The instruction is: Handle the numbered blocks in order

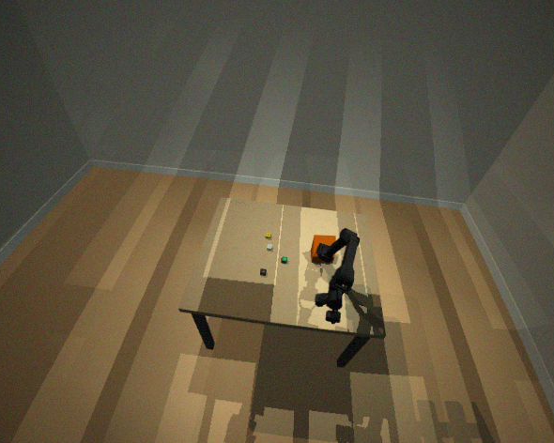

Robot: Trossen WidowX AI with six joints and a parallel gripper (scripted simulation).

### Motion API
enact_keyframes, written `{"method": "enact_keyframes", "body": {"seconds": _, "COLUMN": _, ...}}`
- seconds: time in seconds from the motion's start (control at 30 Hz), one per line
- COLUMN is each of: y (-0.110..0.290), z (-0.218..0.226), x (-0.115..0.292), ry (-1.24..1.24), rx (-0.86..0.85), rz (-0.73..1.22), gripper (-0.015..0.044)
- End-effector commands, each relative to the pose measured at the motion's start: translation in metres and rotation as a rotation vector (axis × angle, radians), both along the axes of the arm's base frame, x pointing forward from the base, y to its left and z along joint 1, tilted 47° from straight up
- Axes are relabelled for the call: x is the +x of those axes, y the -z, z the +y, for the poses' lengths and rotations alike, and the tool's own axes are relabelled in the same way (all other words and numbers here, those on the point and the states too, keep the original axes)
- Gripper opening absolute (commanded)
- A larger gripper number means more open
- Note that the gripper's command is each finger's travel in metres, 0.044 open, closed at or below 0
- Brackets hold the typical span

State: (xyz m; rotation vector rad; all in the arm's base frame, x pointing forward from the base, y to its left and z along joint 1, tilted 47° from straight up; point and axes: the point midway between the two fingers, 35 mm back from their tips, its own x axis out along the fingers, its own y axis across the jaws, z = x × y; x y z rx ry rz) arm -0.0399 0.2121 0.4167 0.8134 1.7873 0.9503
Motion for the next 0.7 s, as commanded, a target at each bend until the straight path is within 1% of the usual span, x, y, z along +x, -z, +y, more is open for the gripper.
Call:
{"method": "enact_keyframes", "body": {"seconds": 0.0, "y": 0.035, "z": 0.025, "x": 0.038, "ry": 0.048, "rx": -0.077, "rz": -0.127, "gripper": 0.0400}}
{"method": "enact_keyframes", "body": {"seconds": 0.13, "y": 0.076, "z": 0.041, "x": 0.088, "ry": 0.078, "rx": -0.174, "rz": -0.241, "gripper": 0.0400}}
{"method": "enact_keyframes", "body": {"seconds": 0.3, "y": 0.128, "z": 0.038, "x": 0.151, "ry": 0.082, "rx": -0.293, "rz": -0.329, "gripper": 0.0400}}
{"method": "enact_keyframes", "body": {"seconds": 0.5, "y": 0.189, "z": 0.005, "x": 0.215, "ry": 0.055, "rx": -0.403, "rz": -0.363, "gripper": 0.0400}}
{"method": "enact_keyframes", "body": {"seconds": 0.67, "y": 0.236, "z": -0.038, "x": 0.253, "ry": 0.022, "rx": -0.446, "rz": -0.348, "gripper": 0.0400}}
